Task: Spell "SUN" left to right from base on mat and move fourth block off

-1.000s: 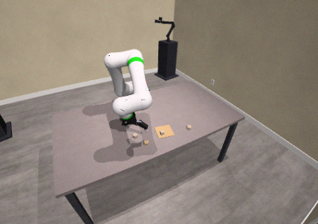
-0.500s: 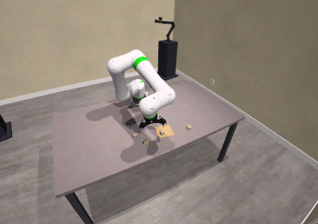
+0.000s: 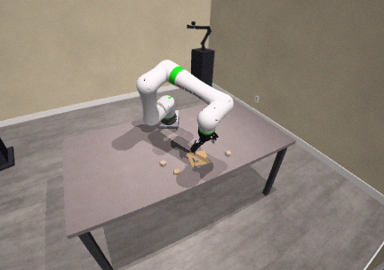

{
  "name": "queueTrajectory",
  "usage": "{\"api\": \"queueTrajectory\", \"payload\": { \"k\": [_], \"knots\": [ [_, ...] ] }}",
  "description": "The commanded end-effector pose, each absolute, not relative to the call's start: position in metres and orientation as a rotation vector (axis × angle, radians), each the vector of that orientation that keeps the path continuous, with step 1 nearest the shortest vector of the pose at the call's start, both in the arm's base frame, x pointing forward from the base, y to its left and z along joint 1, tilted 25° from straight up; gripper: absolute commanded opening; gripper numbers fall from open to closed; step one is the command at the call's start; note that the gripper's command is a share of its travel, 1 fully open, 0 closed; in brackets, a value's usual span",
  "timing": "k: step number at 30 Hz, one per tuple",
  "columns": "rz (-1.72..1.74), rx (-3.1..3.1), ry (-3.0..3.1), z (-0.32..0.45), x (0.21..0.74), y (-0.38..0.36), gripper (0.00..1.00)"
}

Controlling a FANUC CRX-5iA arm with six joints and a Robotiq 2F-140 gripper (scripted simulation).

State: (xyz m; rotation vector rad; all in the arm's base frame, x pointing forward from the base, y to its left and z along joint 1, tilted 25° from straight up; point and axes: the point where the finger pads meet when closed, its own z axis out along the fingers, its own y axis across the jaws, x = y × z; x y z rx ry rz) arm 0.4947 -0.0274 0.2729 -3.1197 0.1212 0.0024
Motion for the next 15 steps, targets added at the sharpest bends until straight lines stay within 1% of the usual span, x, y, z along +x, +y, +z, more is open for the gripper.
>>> {"api": "queueTrajectory", "payload": {
  "k": [1, 4, 13, 15],
  "knots": [
    [0.013, -3.159, 0.259, 0.268, 0.505, 0.008, 1.0],
    [0.013, -3.159, 0.259, 0.268, 0.505, 0.008, 1.0],
    [0.014, -3.149, 0.64, 0.262, 0.513, 0.021, 1.0],
    [0.014, -3.149, 0.64, 0.262, 0.513, 0.021, 1.0]
  ]
}}
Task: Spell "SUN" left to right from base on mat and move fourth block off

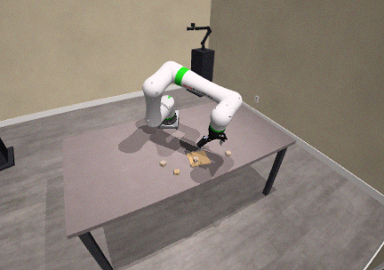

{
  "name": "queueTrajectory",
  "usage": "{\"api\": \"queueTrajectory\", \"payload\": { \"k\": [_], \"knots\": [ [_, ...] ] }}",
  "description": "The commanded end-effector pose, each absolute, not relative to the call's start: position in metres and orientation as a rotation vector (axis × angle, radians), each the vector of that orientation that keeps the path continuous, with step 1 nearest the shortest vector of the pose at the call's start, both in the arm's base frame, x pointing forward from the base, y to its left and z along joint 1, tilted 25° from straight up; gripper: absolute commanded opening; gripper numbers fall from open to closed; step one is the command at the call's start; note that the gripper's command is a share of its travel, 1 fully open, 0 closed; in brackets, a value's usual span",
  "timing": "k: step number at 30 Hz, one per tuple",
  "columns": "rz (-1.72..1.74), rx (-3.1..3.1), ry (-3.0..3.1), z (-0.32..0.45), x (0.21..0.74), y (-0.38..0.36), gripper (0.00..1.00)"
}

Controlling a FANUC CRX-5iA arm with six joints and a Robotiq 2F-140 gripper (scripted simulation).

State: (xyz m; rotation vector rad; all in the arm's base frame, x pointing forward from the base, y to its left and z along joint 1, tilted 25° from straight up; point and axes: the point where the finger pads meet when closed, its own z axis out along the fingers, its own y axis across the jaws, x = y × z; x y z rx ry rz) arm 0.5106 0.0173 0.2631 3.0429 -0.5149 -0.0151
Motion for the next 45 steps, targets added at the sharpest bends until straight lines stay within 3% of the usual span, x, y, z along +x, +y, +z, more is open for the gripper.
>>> {"api": "queueTrajectory", "payload": {
  "k": [1, 45],
  "knots": [
    [-0.01, 2.972, -0.713, 0.26, 0.515, 0.024, 1.0],
    [0.251, 2.09, -2.024, 0.235, 0.543, 0.092, 1.0]
  ]
}}
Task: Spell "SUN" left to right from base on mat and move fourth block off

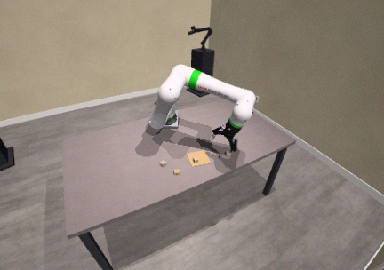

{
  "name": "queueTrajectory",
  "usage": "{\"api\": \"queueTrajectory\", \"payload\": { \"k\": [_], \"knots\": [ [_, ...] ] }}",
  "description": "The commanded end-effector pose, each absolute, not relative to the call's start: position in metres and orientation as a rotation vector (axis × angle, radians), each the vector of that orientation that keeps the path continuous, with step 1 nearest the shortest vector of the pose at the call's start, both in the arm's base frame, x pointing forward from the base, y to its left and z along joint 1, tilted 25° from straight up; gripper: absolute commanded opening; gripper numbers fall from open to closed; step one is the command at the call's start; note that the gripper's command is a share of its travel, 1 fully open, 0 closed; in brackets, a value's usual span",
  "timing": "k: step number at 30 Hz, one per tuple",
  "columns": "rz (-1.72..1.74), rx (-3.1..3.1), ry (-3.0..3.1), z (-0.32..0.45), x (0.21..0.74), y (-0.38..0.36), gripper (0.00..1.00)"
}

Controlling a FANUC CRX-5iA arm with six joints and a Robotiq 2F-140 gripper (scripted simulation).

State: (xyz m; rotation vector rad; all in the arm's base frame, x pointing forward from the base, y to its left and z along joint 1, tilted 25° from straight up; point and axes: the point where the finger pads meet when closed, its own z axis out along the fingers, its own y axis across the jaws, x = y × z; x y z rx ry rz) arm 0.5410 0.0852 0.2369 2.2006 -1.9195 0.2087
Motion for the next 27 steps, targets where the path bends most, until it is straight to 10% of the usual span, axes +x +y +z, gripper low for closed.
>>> {"api": "queueTrajectory", "payload": {
  "k": [1, 27],
  "knots": [
    [0.251, 2.09, -2.024, 0.235, 0.543, 0.092, 1.0],
    [0.513, 1.38, -2.567, 0.222, 0.555, 0.14, 1.0]
  ]
}}
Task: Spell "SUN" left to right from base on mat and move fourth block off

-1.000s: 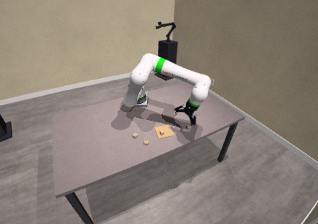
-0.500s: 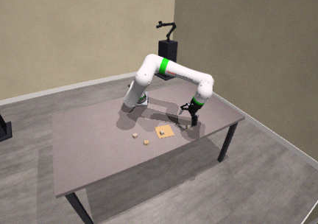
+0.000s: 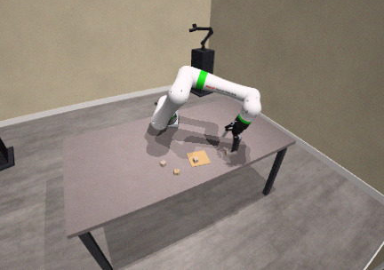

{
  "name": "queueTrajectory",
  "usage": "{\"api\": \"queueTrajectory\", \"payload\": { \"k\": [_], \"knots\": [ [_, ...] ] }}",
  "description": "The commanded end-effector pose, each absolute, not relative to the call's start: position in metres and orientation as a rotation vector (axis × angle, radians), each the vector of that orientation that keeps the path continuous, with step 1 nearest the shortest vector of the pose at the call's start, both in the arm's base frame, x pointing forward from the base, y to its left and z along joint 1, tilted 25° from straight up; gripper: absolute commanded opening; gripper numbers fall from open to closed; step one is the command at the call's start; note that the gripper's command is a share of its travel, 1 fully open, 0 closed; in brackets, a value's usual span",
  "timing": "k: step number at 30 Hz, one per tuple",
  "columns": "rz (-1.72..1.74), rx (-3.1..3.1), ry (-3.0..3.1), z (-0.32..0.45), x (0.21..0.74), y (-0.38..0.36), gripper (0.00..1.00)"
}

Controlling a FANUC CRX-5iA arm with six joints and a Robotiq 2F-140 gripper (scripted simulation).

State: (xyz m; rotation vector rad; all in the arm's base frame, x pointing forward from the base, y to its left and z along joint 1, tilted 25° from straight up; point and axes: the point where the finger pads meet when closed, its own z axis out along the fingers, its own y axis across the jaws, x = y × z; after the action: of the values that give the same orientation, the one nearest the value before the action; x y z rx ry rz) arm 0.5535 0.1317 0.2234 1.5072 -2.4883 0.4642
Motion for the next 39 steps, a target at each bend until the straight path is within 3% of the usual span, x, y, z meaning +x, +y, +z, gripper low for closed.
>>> {"api": "queueTrajectory", "payload": {
  "k": [1, 20, 39],
  "knots": [
    [0.513, 1.38, -2.567, 0.222, 0.555, 0.14, 1.0],
    [0.685, 0.875, -2.833, 0.214, 0.56, 0.173, 1.0],
    [0.704, 0.813, -2.861, 0.213, 0.56, 0.177, 1.0]
  ]
}}
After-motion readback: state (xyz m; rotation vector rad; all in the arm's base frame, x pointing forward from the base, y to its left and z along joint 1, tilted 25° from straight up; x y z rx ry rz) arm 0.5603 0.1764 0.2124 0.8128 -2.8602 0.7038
